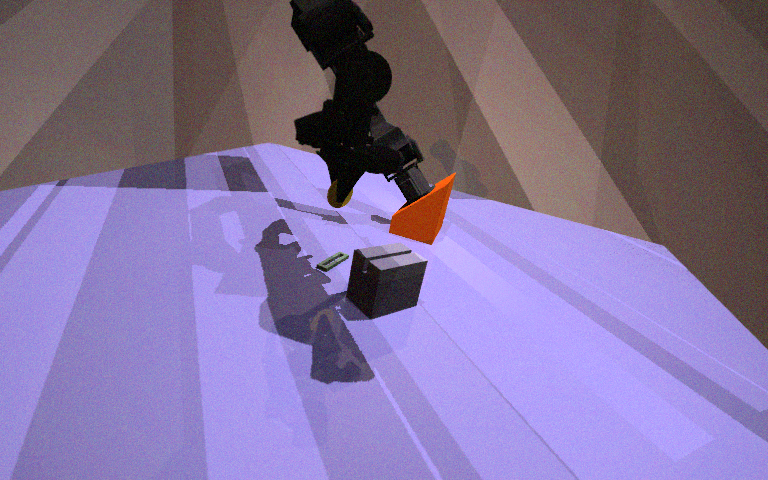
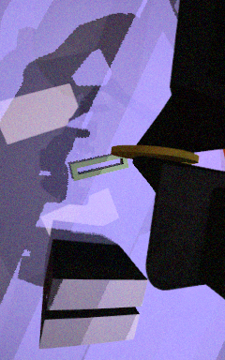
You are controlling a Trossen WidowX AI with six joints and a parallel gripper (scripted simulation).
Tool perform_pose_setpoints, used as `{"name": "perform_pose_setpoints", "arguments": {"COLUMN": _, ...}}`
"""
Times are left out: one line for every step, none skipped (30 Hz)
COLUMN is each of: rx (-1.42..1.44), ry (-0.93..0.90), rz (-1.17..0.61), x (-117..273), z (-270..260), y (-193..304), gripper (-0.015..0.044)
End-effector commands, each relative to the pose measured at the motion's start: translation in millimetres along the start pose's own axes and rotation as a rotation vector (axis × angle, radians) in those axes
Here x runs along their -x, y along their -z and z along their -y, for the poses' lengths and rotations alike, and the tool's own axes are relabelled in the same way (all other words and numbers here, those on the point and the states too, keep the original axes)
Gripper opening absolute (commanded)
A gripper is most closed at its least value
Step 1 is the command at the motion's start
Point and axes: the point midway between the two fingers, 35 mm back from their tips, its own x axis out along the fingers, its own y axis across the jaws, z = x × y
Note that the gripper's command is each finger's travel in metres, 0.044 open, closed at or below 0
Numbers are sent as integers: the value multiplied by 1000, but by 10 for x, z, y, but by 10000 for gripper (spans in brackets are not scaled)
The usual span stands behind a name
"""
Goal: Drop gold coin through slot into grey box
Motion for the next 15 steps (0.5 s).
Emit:
{"name": "perform_pose_setpoints", "arguments": {"rx": -95, "ry": -2, "rz": -1, "x": 8, "z": 27, "y": -6, "gripper": 0}}
{"name": "perform_pose_setpoints", "arguments": {"rx": -95, "ry": -2, "rz": -1, "x": 8, "z": 27, "y": -6, "gripper": 0}}
{"name": "perform_pose_setpoints", "arguments": {"rx": -95, "ry": -2, "rz": -1, "x": 8, "z": 27, "y": -6, "gripper": 0}}
{"name": "perform_pose_setpoints", "arguments": {"rx": -95, "ry": -2, "rz": -1, "x": 8, "z": 27, "y": -6, "gripper": 0}}
{"name": "perform_pose_setpoints", "arguments": {"rx": -95, "ry": -2, "rz": -1, "x": 8, "z": 27, "y": -6, "gripper": 0}}
{"name": "perform_pose_setpoints", "arguments": {"rx": -95, "ry": -2, "rz": -1, "x": 8, "z": 23, "y": -7, "gripper": 0}}
{"name": "perform_pose_setpoints", "arguments": {"rx": -95, "ry": -3, "rz": -1, "x": 10, "z": 12, "y": -10, "gripper": 0}}
{"name": "perform_pose_setpoints", "arguments": {"rx": -95, "ry": -3, "rz": -2, "x": 12, "z": -6, "y": -15, "gripper": 0}}
{"name": "perform_pose_setpoints", "arguments": {"rx": -95, "ry": -3, "rz": -2, "x": 15, "z": -29, "y": -21, "gripper": 0}}
{"name": "perform_pose_setpoints", "arguments": {"rx": -95, "ry": -3, "rz": -2, "x": 17, "z": -52, "y": -27, "gripper": 0}}
{"name": "perform_pose_setpoints", "arguments": {"rx": -95, "ry": -4, "rz": -2, "x": 20, "z": -75, "y": -32, "gripper": 0}}
{"name": "perform_pose_setpoints", "arguments": {"rx": -95, "ry": -4, "rz": -2, "x": 23, "z": -98, "y": -38, "gripper": 0}}
{"name": "perform_pose_setpoints", "arguments": {"rx": -95, "ry": -4, "rz": -2, "x": 25, "z": -121, "y": -43, "gripper": 0}}
{"name": "perform_pose_setpoints", "arguments": {"rx": -95, "ry": -4, "rz": -2, "x": 27, "z": -144, "y": -48, "gripper": 0}}
{"name": "perform_pose_setpoints", "arguments": {"rx": -95, "ry": -5, "rz": -2, "x": 30, "z": -168, "y": -53, "gripper": 0}}
